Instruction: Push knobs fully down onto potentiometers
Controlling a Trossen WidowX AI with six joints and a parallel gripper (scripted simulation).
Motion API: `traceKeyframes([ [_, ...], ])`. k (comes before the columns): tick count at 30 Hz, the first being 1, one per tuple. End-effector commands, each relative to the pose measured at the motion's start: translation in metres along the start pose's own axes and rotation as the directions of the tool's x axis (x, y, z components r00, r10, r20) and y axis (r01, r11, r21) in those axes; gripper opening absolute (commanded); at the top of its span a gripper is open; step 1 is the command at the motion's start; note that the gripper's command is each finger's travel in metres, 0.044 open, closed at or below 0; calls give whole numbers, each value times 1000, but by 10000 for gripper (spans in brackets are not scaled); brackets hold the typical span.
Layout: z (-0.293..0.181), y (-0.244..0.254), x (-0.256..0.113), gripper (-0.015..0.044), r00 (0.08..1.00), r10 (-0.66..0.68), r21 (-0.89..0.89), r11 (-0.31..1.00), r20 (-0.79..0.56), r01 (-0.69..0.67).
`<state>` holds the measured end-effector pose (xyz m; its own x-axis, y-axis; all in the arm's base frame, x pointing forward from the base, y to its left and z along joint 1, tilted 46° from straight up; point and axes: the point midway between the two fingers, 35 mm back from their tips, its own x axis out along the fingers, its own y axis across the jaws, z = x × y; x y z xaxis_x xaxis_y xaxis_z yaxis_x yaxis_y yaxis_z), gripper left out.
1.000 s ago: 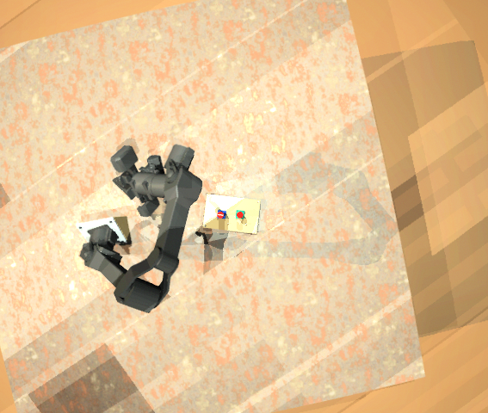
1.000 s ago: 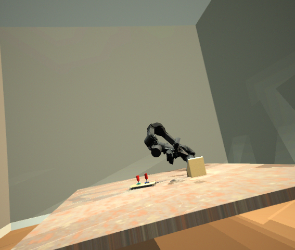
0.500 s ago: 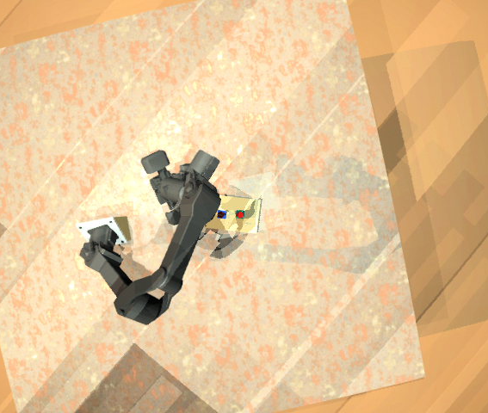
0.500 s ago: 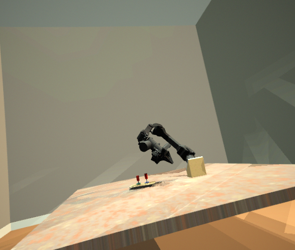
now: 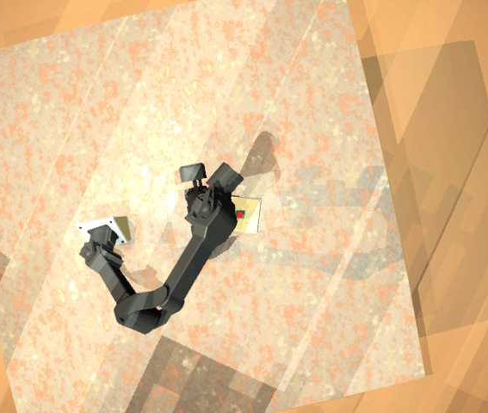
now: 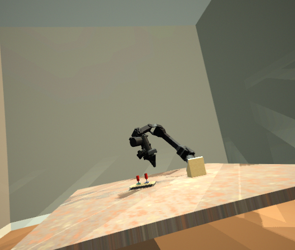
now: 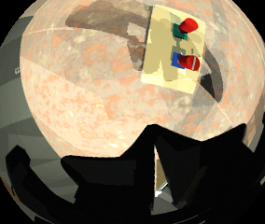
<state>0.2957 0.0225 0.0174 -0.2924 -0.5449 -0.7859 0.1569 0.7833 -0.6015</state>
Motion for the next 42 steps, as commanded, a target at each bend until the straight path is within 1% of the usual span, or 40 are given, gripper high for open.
traceKeyframes([
  [1, 24, -23, -16, 0, 991, -65, 102, 993, 113, 54],
  [6, 44, -46, -30, 0, 969, -137, 200, 975, 205, 95],
  [13, 44, -47, -31, 0, 968, -140, 204, 974, 208, 97],
  [17, 49, -49, -12, 0, 968, -140, 205, 974, 209, 97],
  [25, 49, -50, -9, 0, 968, -140, 205, 974, 209, 97],
  [37, 53, -53, 8, 0, 968, -141, 205, 974, 209, 98],
  [42, 53, -53, 8, 0, 968, -141, 205, 974, 209, 98],
])
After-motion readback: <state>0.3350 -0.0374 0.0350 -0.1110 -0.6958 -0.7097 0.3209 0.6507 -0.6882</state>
